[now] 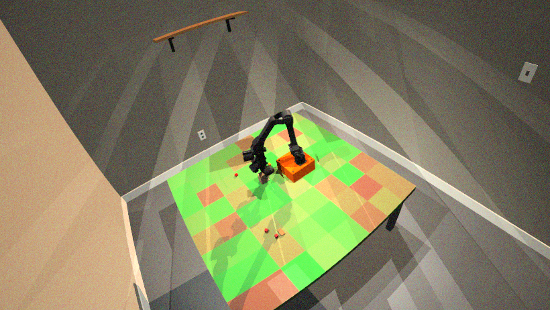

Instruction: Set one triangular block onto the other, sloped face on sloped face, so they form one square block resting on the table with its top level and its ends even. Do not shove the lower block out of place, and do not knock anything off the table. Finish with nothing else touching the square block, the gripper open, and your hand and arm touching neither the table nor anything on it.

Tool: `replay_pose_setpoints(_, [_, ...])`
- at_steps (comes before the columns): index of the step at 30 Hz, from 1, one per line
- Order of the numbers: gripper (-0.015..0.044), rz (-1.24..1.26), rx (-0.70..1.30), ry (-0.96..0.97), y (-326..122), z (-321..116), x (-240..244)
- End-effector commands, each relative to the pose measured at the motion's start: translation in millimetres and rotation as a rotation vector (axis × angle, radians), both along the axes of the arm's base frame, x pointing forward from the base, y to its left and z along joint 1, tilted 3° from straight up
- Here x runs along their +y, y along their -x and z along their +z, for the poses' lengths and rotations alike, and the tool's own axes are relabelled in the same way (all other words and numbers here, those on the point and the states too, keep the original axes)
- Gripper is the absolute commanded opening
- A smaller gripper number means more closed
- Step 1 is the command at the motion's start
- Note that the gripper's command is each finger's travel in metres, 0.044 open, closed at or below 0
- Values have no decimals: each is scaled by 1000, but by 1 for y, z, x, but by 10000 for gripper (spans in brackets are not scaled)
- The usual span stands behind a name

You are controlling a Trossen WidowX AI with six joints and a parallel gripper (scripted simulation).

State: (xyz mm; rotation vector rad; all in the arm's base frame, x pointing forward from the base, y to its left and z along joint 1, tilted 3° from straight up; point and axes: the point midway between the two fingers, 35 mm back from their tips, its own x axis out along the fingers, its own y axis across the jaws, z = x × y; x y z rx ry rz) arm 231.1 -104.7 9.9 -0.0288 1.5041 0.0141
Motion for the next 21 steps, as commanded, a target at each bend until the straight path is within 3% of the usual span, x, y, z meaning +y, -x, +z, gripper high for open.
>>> replay_pose_setpoints(1, [0, -3, 8, 2, 0, -4, 0])
replay_pose_setpoints(21, [0, -4, 8, 2, -1, -7, 1])
